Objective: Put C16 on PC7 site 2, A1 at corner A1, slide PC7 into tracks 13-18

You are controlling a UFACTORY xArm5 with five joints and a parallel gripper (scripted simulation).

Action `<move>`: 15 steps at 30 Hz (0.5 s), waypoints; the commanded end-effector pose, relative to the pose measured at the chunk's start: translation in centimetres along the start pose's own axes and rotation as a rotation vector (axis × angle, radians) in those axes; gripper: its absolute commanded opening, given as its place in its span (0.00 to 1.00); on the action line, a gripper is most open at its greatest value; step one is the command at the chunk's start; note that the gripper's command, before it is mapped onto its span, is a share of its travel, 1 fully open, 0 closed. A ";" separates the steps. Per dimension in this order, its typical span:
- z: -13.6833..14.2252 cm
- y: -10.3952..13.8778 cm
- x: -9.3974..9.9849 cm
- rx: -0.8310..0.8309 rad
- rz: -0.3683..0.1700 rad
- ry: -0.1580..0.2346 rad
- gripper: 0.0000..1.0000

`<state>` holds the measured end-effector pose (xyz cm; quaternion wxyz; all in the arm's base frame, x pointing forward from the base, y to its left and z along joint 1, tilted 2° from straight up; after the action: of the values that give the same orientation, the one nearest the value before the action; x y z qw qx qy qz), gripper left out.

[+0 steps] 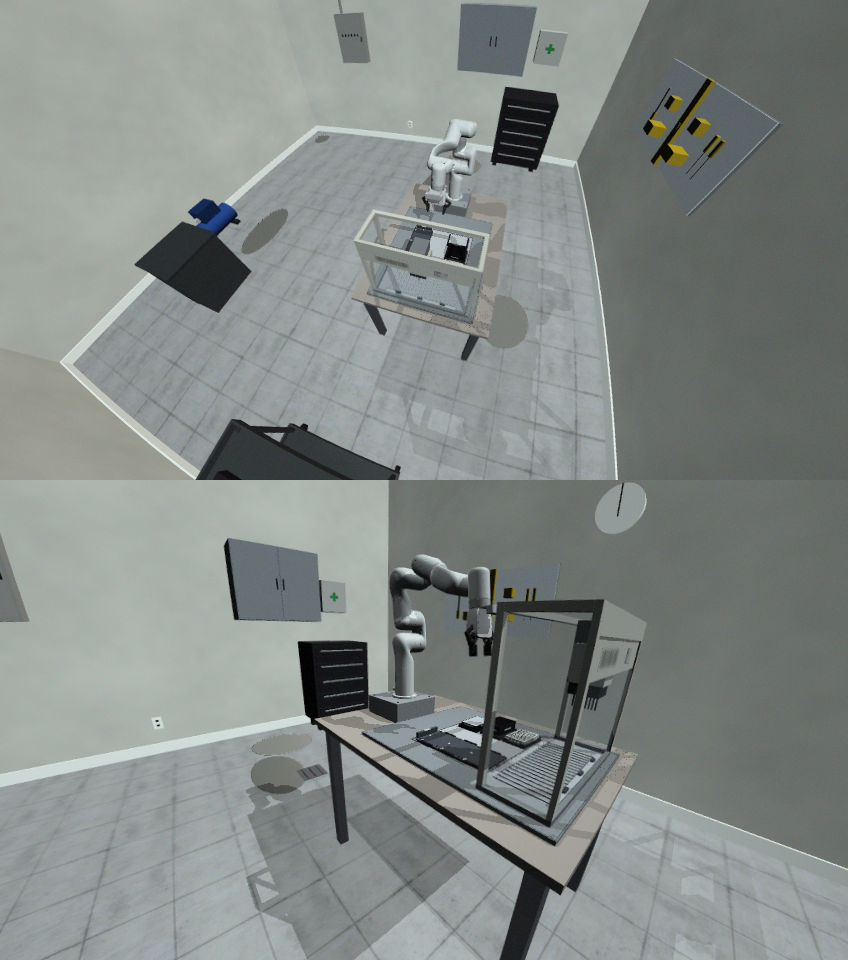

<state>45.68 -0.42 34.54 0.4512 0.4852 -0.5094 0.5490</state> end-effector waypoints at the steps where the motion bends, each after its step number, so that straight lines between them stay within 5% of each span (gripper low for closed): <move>1: -0.2 1.1 0.5 -0.027 -0.054 -0.004 1.00; 9: -1.0 3.1 0.0 0.039 -0.057 -0.007 1.00; 15: -2.8 3.9 -2.3 0.239 -0.066 -0.017 1.00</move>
<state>42.18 1.23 32.83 0.4314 0.5357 -0.4562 0.5646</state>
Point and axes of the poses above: the point where the finger pads meet when closed, its own x axis back along the fingers, its own z axis across the jaws, y = z × x, the point moved 10 cm from there along x, back along the fingers, and after that the axes turned 1 degree about x, right-handed, at the moved point
